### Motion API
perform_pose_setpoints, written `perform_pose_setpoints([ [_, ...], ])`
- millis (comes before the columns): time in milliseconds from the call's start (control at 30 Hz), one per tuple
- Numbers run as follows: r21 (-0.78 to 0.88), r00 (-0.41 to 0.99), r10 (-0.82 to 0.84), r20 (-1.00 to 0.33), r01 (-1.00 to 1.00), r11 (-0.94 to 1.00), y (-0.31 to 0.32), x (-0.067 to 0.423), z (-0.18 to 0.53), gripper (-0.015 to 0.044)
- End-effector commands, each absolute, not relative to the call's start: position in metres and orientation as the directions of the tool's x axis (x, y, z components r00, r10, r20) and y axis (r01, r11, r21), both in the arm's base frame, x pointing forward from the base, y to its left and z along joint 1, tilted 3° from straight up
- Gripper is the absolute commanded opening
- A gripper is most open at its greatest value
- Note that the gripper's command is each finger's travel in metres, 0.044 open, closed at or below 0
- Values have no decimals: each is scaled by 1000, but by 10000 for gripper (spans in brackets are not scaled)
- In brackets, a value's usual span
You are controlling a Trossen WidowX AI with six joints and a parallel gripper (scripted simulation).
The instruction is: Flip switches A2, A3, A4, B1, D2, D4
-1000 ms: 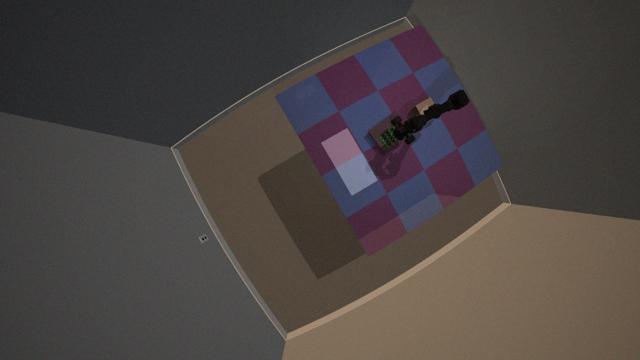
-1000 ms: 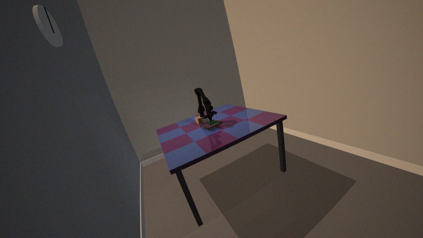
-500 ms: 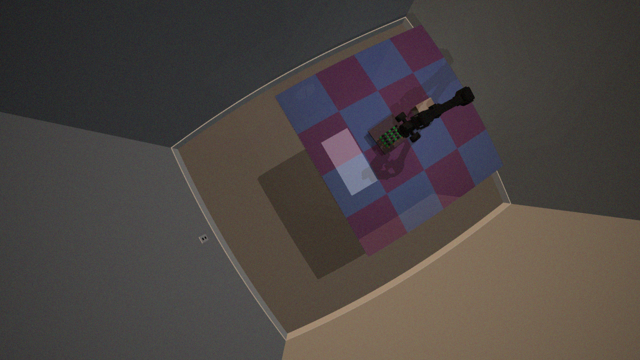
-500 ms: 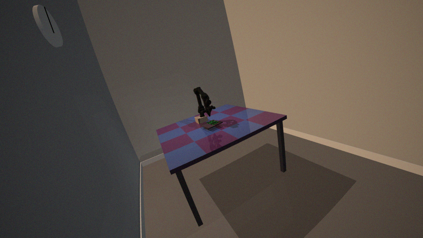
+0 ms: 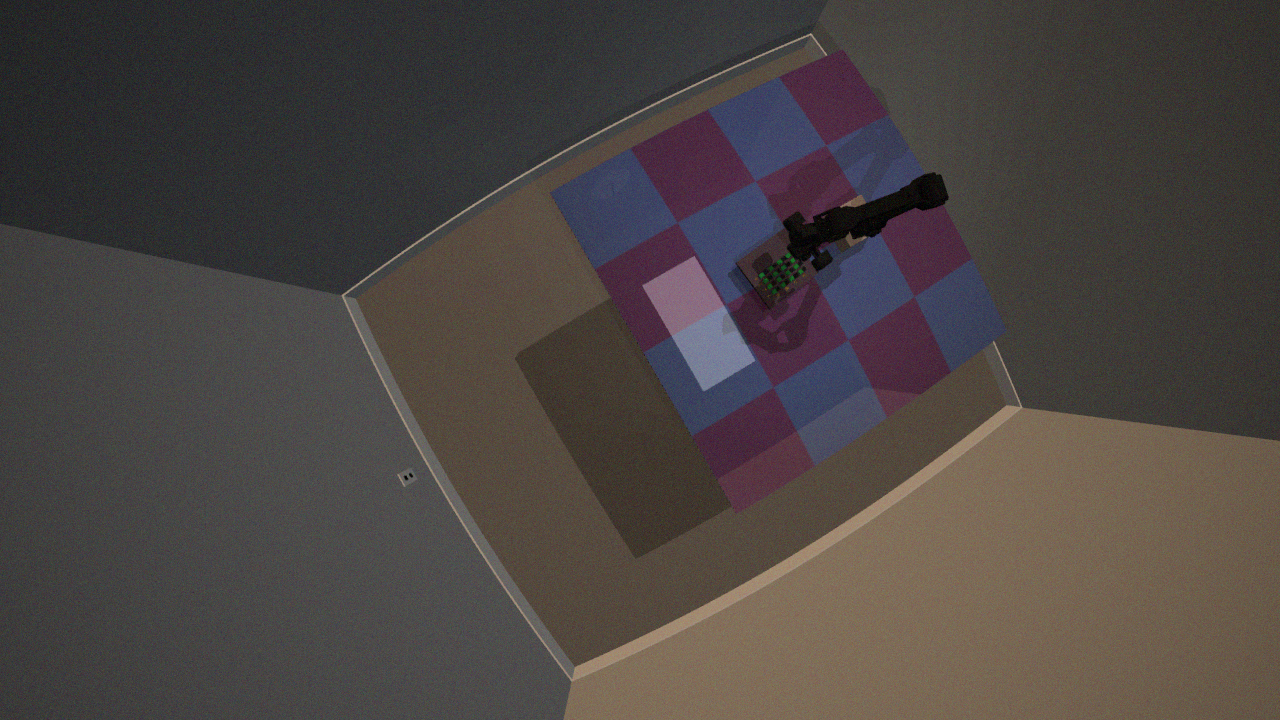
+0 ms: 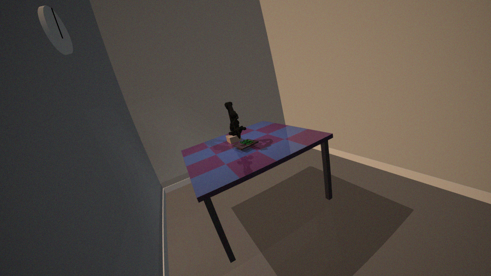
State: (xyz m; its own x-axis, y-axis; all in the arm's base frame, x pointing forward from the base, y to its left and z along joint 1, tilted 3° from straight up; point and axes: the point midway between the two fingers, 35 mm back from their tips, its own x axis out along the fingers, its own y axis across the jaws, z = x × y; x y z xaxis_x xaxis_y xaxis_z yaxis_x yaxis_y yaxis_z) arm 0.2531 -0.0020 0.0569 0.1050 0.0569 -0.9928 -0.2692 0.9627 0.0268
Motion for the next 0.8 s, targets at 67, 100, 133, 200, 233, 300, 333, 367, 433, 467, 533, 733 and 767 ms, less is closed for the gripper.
perform_pose_setpoints([
  [67,37,94,65,-993,-274,961,-1,250,45,0],
  [100,37,94,65,-993,-274,961,-1,250,44,0],
  [133,37,94,65,-993,-274,961,-1,250,40,0],
  [200,37,94,65,-993,-274,961,0,250,35,0],
  [233,37,94,65,-993,-274,961,0,250,35,0],
  [300,37,94,65,-993,-274,961,0,250,35,0],
  [333,37,94,65,-993,-274,961,0,250,34,0],
  [367,37,94,65,-993,-274,961,0,250,34,0],
  [433,37,94,65,-993,-274,961,0,251,31,0],
  [467,37,94,65,-993,-274,961,0,251,30,0],
  [533,37,94,66,-993,-274,961,0,251,27,0],
  [733,37,94,66,-993,-274,961,0,251,21,0],
  [767,37,94,66,-993,-274,961,0,251,21,0],
])
